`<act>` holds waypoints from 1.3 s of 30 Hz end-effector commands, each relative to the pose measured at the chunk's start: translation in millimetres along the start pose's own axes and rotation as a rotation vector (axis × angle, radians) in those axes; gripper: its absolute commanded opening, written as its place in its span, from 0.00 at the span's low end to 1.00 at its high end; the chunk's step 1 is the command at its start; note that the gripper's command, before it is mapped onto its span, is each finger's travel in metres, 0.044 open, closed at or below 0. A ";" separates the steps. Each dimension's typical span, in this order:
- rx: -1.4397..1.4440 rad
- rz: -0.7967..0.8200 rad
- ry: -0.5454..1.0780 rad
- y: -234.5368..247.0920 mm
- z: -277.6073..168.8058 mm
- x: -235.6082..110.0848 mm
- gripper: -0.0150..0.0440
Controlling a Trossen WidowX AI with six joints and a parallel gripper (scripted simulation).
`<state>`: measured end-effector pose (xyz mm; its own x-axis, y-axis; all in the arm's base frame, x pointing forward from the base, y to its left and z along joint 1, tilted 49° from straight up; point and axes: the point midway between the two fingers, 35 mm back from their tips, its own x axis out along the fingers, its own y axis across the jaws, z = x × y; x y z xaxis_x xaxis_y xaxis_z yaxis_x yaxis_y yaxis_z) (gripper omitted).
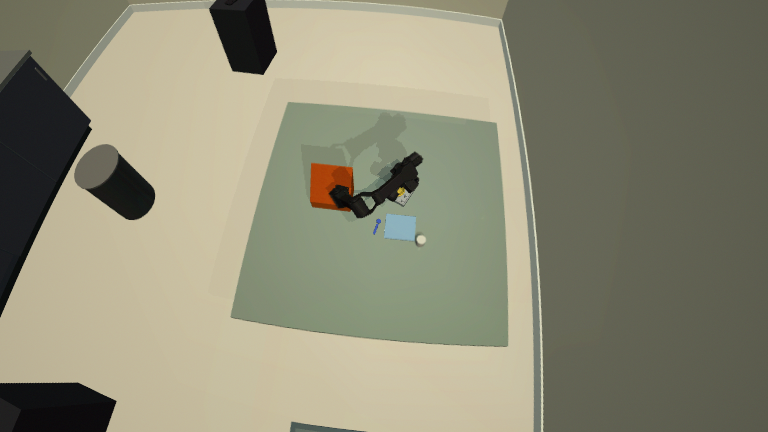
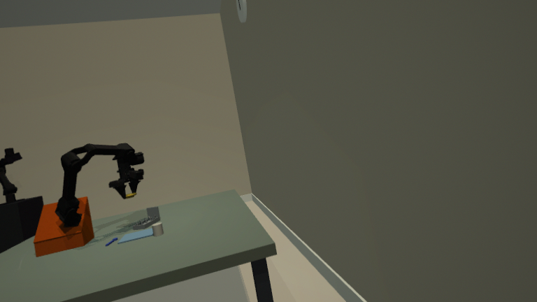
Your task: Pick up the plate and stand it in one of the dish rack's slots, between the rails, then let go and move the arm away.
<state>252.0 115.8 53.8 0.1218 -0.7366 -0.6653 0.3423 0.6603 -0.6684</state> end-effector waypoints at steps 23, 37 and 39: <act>-0.409 0.298 0.318 7.4 -19.7 62.5 0.25; -0.623 0.569 0.347 13.3 -25.9 87.6 0.25; -0.651 0.611 0.341 14.2 -26.3 90.6 0.25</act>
<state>245.3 64.6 -20.8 -0.1978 -0.2616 -0.9447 -0.2543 0.9444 -0.2083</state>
